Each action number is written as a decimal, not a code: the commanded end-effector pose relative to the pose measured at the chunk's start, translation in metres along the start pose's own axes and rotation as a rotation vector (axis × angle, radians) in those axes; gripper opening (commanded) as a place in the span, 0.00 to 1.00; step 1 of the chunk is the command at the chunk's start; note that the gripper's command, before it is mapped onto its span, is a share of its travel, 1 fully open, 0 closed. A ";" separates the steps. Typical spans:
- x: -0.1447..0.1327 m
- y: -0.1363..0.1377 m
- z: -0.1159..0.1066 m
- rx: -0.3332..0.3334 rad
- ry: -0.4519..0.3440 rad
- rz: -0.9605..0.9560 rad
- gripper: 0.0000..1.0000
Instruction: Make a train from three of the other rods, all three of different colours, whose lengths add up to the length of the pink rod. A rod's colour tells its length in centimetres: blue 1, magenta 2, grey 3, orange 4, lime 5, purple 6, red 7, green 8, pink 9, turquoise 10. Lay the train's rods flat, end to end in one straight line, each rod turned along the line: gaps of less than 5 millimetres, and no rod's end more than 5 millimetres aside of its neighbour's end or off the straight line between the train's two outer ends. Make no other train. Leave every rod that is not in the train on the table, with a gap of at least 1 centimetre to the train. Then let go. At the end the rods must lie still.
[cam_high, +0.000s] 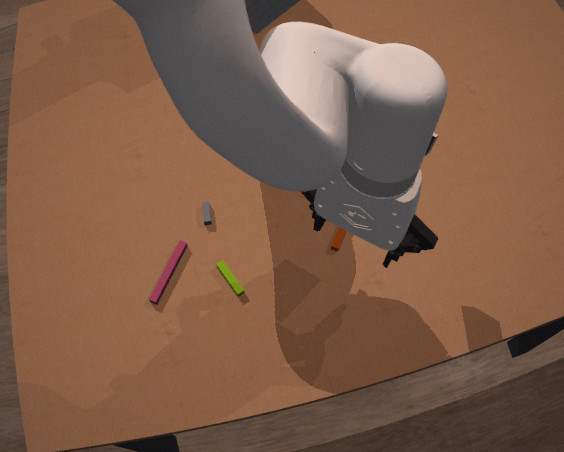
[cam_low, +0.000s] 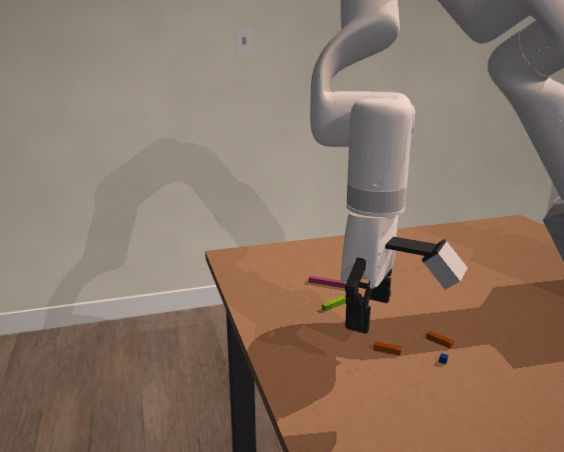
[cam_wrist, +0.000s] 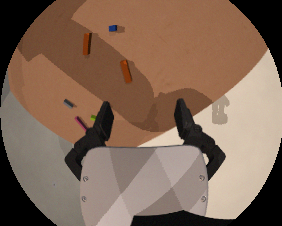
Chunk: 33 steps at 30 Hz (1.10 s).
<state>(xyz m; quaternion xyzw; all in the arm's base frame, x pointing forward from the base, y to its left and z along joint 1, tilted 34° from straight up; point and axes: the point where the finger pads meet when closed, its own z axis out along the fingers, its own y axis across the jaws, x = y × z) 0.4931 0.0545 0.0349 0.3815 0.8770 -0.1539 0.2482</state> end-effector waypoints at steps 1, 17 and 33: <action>-0.001 0.001 -0.001 -0.003 -0.001 0.001 1.00; -0.017 -0.014 0.000 -0.003 0.004 0.245 1.00; -0.053 -0.055 0.002 0.000 0.013 0.844 1.00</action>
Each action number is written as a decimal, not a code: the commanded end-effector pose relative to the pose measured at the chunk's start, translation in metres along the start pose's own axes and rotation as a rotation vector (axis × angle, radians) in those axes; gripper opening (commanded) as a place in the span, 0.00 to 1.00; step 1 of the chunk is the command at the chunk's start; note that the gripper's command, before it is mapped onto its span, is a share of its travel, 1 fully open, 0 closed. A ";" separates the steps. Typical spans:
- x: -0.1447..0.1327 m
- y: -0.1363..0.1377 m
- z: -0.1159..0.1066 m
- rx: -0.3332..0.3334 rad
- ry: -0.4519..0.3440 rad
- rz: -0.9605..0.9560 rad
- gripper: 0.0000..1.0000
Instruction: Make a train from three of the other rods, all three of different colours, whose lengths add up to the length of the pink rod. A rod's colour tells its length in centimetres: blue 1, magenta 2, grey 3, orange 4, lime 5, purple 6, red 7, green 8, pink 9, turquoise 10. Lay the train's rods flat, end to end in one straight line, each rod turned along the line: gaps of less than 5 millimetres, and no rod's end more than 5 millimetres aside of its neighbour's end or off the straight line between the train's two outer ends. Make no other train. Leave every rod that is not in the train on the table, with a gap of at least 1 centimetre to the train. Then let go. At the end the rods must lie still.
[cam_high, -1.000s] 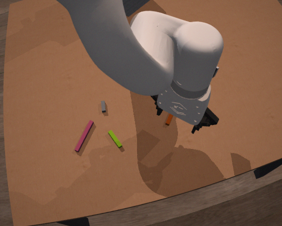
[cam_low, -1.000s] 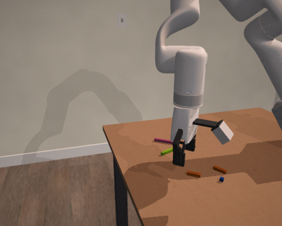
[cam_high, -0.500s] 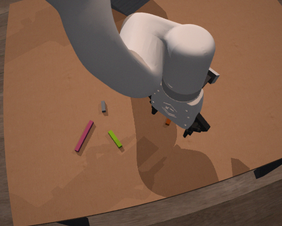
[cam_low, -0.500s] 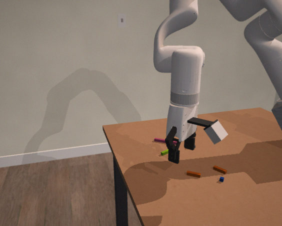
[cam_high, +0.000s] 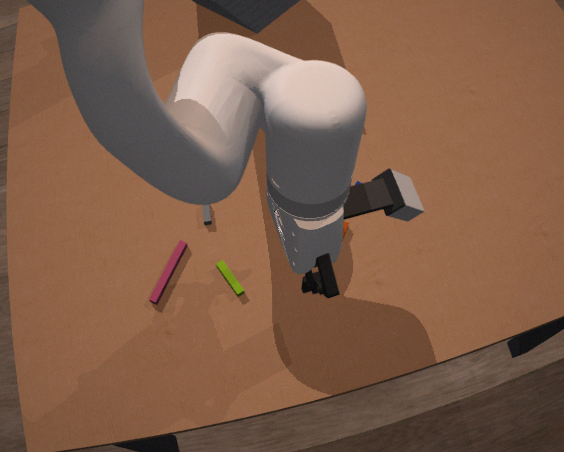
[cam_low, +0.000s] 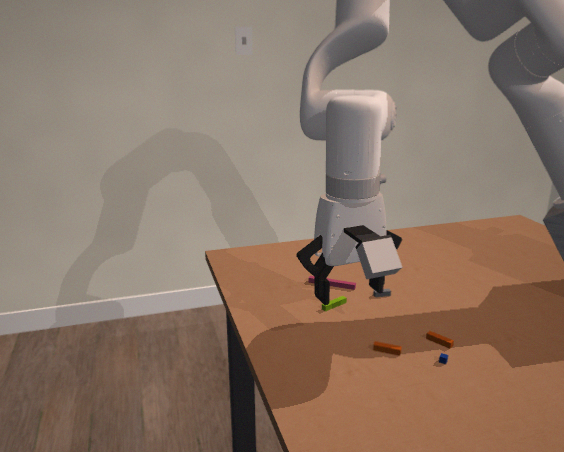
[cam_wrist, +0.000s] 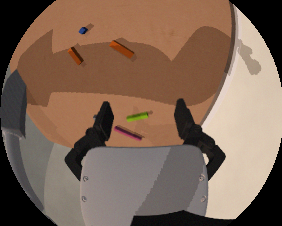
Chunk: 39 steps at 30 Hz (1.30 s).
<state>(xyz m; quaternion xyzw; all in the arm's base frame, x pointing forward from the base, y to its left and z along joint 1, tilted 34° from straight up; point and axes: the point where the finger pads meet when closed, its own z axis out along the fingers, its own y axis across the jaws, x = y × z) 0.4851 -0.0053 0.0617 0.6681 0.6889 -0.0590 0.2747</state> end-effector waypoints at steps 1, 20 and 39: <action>-0.014 -0.001 -0.001 -0.016 -0.001 0.167 1.00; -0.074 -0.019 -0.002 -0.017 0.005 0.883 1.00; -0.127 -0.043 -0.005 -0.027 0.008 1.579 1.00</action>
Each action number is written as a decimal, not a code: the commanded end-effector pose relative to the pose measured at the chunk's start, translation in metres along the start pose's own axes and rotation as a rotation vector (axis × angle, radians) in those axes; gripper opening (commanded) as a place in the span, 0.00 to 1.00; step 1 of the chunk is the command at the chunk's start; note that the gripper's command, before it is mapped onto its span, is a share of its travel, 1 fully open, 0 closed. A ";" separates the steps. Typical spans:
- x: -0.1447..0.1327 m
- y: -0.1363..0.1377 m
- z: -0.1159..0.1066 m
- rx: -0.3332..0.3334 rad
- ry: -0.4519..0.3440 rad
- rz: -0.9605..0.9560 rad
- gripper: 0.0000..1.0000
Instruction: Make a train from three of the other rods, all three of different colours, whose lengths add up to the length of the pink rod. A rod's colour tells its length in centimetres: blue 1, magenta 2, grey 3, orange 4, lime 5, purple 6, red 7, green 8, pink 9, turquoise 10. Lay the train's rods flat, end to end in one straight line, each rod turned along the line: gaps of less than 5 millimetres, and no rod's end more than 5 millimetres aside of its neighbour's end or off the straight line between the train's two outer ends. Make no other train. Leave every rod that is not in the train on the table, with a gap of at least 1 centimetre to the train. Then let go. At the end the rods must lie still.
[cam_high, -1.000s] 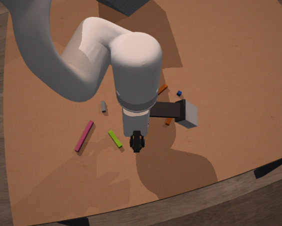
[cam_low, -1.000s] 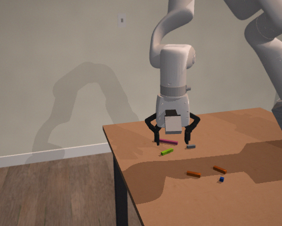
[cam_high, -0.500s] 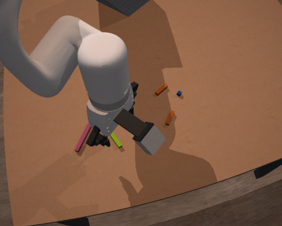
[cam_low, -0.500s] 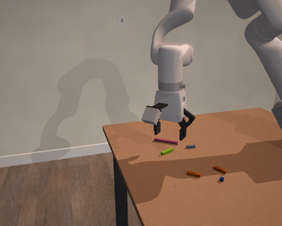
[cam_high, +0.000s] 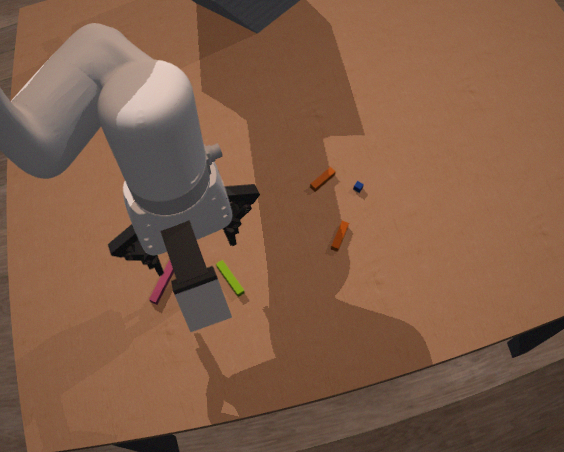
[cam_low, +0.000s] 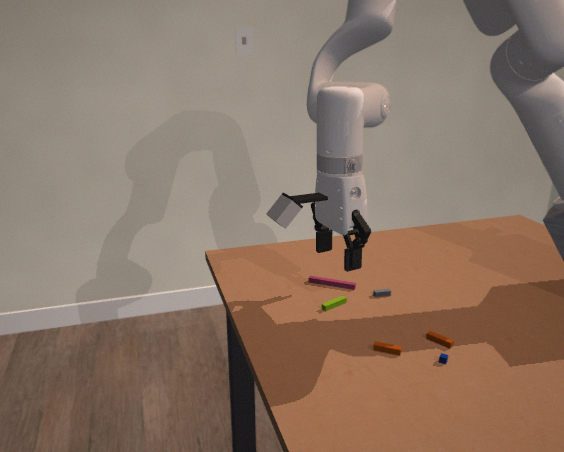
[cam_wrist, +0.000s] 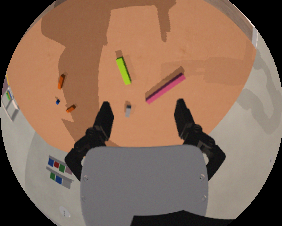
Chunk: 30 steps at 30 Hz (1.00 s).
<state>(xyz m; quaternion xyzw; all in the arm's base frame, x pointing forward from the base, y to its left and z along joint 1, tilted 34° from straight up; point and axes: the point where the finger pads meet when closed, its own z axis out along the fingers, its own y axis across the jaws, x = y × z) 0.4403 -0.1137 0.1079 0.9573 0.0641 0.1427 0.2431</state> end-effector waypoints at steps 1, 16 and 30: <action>-0.005 0.009 -0.002 -0.014 0.017 0.132 1.00; -0.007 0.012 -0.002 -0.014 0.017 0.170 1.00; -0.007 0.012 -0.002 -0.014 0.017 0.170 1.00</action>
